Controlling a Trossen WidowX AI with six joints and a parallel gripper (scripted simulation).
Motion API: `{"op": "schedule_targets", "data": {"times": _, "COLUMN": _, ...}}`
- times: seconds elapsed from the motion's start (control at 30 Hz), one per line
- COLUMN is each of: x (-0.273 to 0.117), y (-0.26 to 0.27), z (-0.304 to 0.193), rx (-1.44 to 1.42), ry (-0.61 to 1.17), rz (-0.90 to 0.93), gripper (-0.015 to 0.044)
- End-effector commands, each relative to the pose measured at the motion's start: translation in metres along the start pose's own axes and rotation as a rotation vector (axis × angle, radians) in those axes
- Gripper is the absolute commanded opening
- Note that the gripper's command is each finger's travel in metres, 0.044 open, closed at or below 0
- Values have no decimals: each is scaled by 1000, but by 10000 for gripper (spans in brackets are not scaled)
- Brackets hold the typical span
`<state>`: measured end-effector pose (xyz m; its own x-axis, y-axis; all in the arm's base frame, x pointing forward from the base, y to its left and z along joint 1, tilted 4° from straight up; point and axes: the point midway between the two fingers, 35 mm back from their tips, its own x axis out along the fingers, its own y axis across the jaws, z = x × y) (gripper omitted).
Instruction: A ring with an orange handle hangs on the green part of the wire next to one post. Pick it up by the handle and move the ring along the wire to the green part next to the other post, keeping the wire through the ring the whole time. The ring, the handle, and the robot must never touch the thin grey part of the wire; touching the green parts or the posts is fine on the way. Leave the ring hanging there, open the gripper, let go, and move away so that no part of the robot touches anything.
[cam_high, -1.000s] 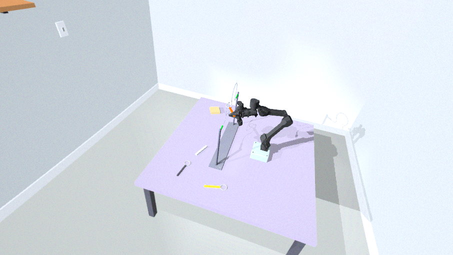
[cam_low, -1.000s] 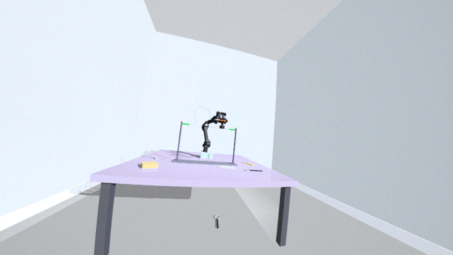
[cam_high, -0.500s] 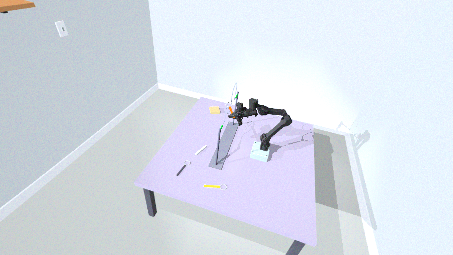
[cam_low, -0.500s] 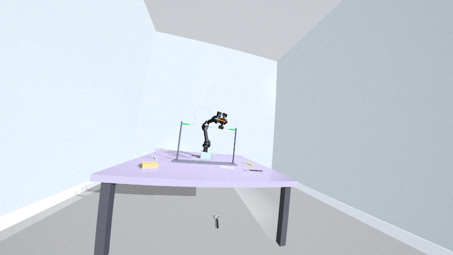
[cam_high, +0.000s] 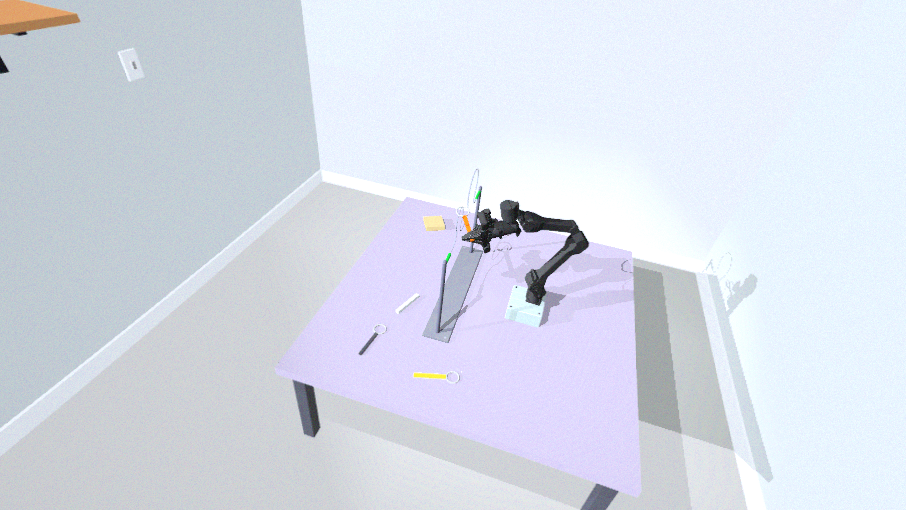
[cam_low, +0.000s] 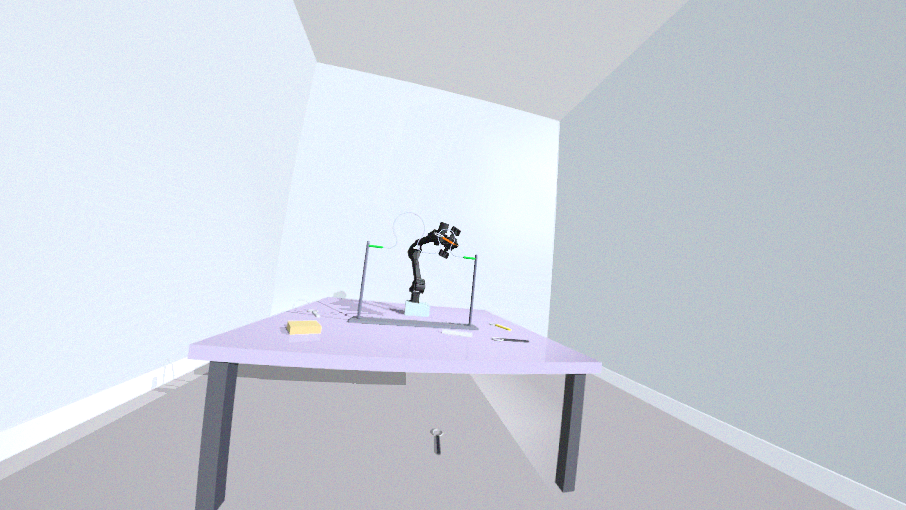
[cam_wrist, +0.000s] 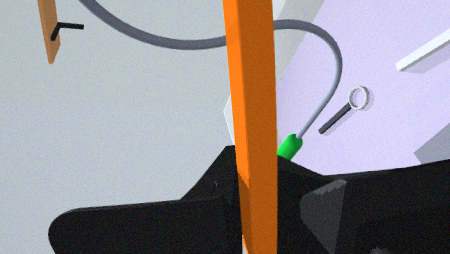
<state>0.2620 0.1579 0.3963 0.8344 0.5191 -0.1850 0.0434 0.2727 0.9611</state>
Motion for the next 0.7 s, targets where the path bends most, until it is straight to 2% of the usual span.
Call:
{"op": "schedule_targets", "data": {"times": 0.0, "x": -1, "y": 0, "z": 1, "rx": -59, "ry": -12, "rz": -22, "gripper": -150}}
{"op": "schedule_targets", "data": {"times": 0.67, "x": 0, "y": -18, "z": 4, "rx": -309, "ry": -45, "rz": -163, "gripper": -150}}
